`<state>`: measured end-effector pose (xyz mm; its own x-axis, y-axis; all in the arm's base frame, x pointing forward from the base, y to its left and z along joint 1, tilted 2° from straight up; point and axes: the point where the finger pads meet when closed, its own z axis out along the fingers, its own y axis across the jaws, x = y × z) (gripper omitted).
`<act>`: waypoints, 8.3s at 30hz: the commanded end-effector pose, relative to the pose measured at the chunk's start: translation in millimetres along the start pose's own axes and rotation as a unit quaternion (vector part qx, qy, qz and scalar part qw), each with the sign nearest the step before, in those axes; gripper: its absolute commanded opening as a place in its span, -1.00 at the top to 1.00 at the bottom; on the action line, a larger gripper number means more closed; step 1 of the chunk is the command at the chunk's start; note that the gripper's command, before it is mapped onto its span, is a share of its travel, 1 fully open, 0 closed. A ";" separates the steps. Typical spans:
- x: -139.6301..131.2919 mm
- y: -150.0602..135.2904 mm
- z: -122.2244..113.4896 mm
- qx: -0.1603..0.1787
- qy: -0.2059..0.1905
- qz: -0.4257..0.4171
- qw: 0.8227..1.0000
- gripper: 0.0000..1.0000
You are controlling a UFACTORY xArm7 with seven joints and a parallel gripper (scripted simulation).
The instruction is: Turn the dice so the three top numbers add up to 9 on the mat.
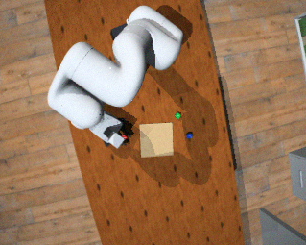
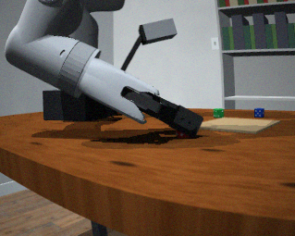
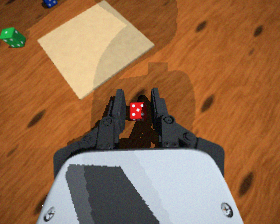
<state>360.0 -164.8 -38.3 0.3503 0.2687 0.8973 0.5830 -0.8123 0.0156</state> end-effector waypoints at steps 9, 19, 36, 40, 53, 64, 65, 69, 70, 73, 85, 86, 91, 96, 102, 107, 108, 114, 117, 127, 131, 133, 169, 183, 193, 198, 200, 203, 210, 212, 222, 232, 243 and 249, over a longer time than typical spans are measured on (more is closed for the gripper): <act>0.7 1.1 -0.3 -0.001 0.000 -0.001 1.000 0.28; 0.7 1.1 -3.6 -0.001 0.000 -0.001 1.000 0.28; 0.7 1.0 -48.6 -0.001 0.000 -0.001 1.000 0.28; 0.7 1.0 -50.3 -0.001 0.000 -0.001 1.000 0.28; 23.1 0.9 -62.2 -0.001 0.000 -0.001 1.000 0.28; 52.8 0.8 -78.0 -0.001 0.000 -0.001 1.000 0.28; 52.8 0.8 -78.0 -0.001 0.000 -0.001 1.000 0.28; 53.7 0.8 -78.5 -0.001 0.000 -0.001 1.000 0.28; 53.7 0.5 -78.4 0.000 0.000 -0.001 1.000 0.28; 53.6 -3.1 -76.6 0.011 -0.007 0.005 1.000 0.28; 48.9 -43.2 -64.6 0.128 -0.122 0.068 0.982 0.28; 48.4 -44.7 -64.4 0.133 -0.129 0.070 0.980 0.28; 45.7 -53.0 -64.4 0.159 -0.185 0.084 0.966 0.28; 43.5 -57.1 -65.7 0.175 -0.247 0.092 0.949 0.28; 43.8 -54.7 -67.8 0.174 -0.328 0.093 0.924 0.28; 47.9 -47.3 -68.2 0.158 -0.387 0.084 0.905 0.28; 48.9 -45.8 -68.1 0.154 -0.395 0.083 0.902 0.28; 62.2 -30.4 -64.6 0.112 -0.457 0.061 0.880 0.28; 67.9 -25.3 -62.5 0.096 -0.471 0.052 0.875 0.28; 109.1 -0.5 -44.0 0.003 -0.514 0.002 0.858 0.28; 111.4 0.4 -42.8 -0.001 -0.515 -0.001 0.857 0.28; 111.4 0.4 -42.8 -0.001 -0.515 -0.001 0.857 0.28; 92.5 0.8 -38.6 0.166 -0.488 -0.280 0.810 -1.00; 81.9 0.4 -36.4 0.254 -0.449 -0.425 0.744 -1.00; 73.2 -0.2 -34.5 0.321 -0.403 -0.536 0.669 -1.00; 69.1 -0.6 -33.6 0.350 -0.378 -0.585 0.626 -1.00; 69.0 -0.6 -33.6 0.350 -0.378 -0.585 0.626 -1.00; 67.6 -0.7 -33.3 0.360 -0.369 -0.601 0.611 -1.00; 66.7 -0.8 -33.1 0.366 -0.362 -0.611 0.601 0.28; 66.7 -0.8 -33.1 0.366 -0.362 -0.611 0.601 0.28; 66.7 -0.8 -33.1 0.366 -0.362 -0.611 0.601 0.28; 66.7 -0.8 -33.1 0.366 -0.362 -0.611 0.601 0.28; 66.7 -0.8 -33.1 0.366 -0.362 -0.611 0.601 0.28; 66.0 -0.8 -32.8 0.366 -0.362 -0.612 0.600 0.28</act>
<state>357.3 -162.7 34.8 -0.5959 0.8029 -0.0161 0.8024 0.5961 0.0292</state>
